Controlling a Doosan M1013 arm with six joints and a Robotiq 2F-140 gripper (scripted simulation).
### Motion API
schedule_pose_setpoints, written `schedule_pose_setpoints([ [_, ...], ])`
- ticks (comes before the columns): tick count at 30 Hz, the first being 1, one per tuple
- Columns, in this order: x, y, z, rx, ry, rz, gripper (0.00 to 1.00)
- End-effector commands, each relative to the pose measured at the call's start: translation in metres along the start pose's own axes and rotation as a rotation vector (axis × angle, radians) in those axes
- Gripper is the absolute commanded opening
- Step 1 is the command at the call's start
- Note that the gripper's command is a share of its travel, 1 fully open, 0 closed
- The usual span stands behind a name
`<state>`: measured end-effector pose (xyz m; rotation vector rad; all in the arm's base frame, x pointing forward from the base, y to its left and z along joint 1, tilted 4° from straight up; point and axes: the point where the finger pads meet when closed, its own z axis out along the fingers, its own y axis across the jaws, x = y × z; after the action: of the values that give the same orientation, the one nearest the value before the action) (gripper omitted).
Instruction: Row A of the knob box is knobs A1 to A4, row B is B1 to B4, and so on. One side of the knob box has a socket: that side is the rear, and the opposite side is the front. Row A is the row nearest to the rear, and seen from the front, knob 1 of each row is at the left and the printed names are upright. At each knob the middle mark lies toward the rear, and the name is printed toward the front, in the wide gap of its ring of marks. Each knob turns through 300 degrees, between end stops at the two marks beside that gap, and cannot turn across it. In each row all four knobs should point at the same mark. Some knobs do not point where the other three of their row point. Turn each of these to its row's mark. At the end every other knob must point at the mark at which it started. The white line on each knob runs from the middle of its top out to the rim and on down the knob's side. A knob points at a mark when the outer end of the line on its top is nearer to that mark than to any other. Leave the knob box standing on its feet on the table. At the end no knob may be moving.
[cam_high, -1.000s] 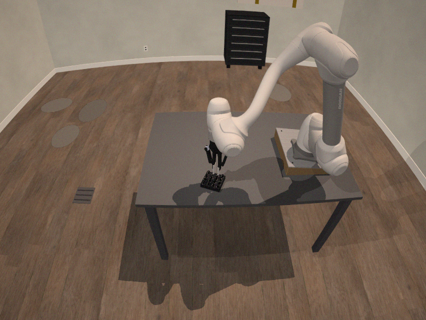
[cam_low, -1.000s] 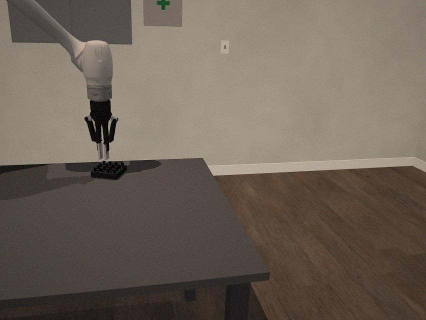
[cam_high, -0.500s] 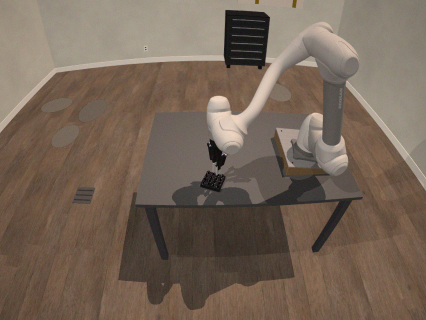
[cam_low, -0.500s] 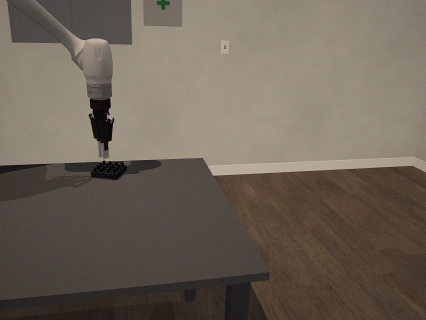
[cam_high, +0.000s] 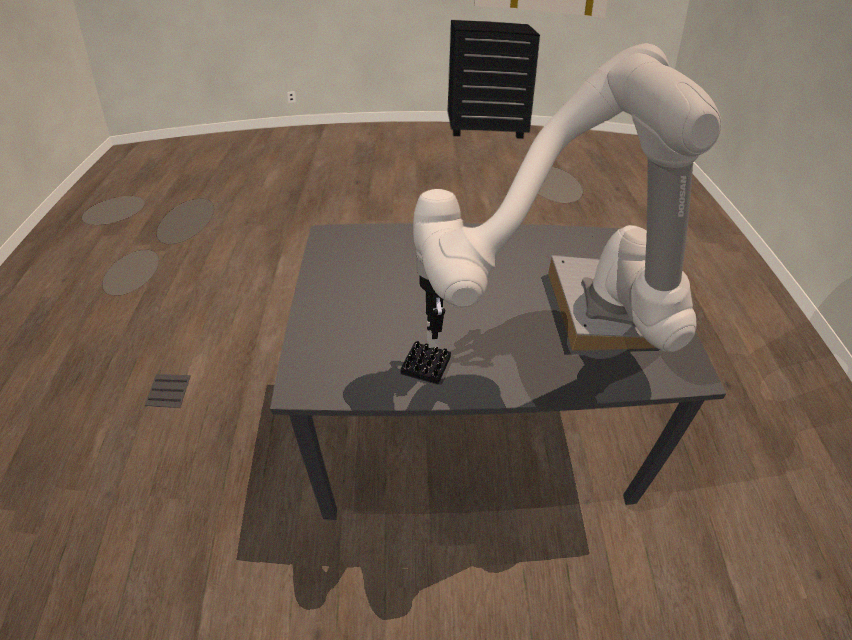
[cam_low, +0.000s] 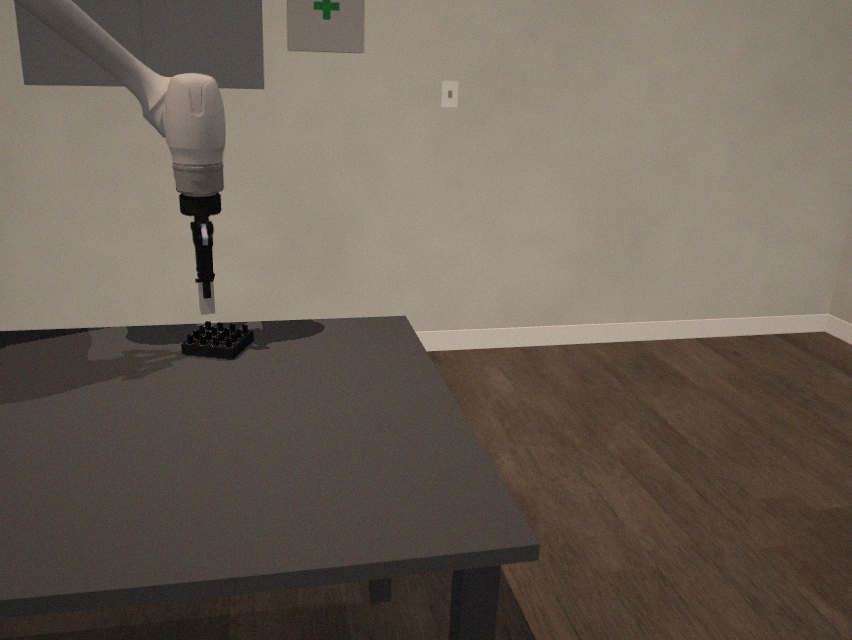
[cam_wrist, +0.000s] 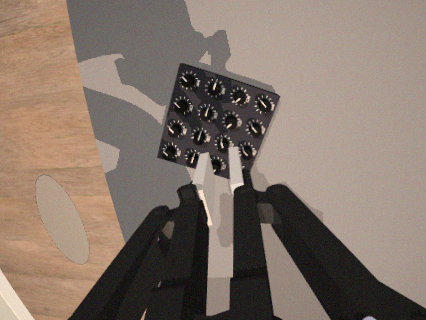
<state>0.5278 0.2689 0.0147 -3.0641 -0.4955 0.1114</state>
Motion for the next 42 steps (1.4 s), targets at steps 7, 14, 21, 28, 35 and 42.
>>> schedule_pose_setpoints([
  [7,0.0,-0.0001,-0.0043,-0.012,0.001,0.354,0.12],
  [14,-0.0001,-0.0001,-0.0069,-0.011,0.002,0.566,0.12],
  [21,-0.0001,-0.0001,-0.0069,-0.011,0.003,0.573,0.12],
  [28,-0.0001,-0.0001,-0.0069,-0.011,0.003,0.573,0.12],
  [35,-0.0001,-0.0001,-0.0069,-0.011,0.003,0.573,0.12],
  [42,-0.0001,-0.0001,-0.0069,-0.011,0.003,0.573,0.12],
])
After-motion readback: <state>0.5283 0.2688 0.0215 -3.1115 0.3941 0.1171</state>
